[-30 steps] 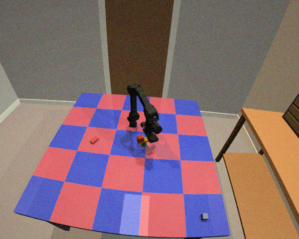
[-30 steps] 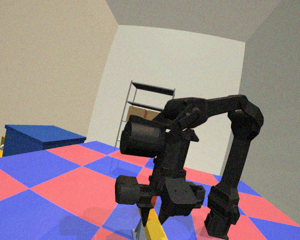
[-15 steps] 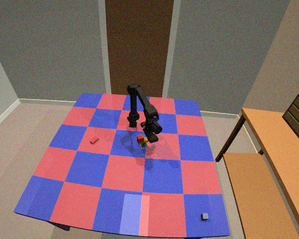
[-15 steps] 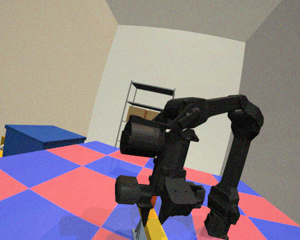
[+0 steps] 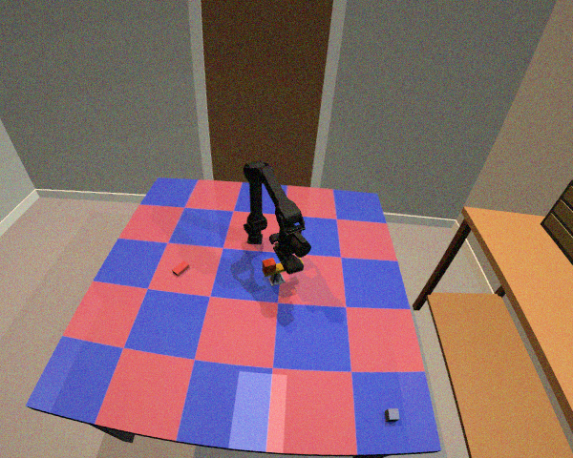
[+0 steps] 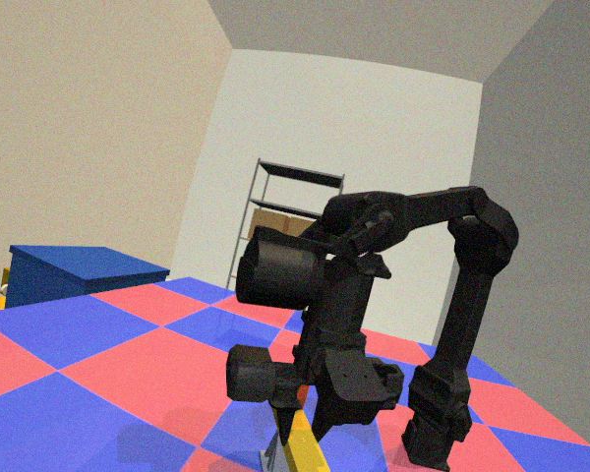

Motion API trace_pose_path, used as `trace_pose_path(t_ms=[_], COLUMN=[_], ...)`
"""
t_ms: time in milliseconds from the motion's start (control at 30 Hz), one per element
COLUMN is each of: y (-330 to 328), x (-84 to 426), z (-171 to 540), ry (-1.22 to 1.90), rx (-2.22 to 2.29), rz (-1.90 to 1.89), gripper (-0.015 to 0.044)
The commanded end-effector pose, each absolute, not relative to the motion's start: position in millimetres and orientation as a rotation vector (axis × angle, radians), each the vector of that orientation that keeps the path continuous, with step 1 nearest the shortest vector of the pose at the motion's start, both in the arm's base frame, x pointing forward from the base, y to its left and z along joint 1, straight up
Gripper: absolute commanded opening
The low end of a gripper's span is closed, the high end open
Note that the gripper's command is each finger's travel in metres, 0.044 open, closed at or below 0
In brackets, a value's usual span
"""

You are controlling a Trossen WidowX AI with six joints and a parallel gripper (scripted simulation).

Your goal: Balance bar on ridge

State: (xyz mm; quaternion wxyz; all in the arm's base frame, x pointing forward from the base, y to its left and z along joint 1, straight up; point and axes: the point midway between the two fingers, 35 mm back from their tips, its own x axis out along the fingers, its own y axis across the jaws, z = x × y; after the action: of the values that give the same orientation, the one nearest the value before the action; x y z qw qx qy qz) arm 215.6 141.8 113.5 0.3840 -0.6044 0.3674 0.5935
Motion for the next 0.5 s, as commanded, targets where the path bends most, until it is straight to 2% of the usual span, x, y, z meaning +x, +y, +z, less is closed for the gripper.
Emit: trace_pose_path(t_ms=[0, 467], y=[142.3, 141.8], x=[215.2, 215.6], z=[113.8, 113.5], ry=[0.937, 0.937], rx=[-1.534, -1.54], rz=[1.513, 1.513], gripper=[0.0, 0.0])
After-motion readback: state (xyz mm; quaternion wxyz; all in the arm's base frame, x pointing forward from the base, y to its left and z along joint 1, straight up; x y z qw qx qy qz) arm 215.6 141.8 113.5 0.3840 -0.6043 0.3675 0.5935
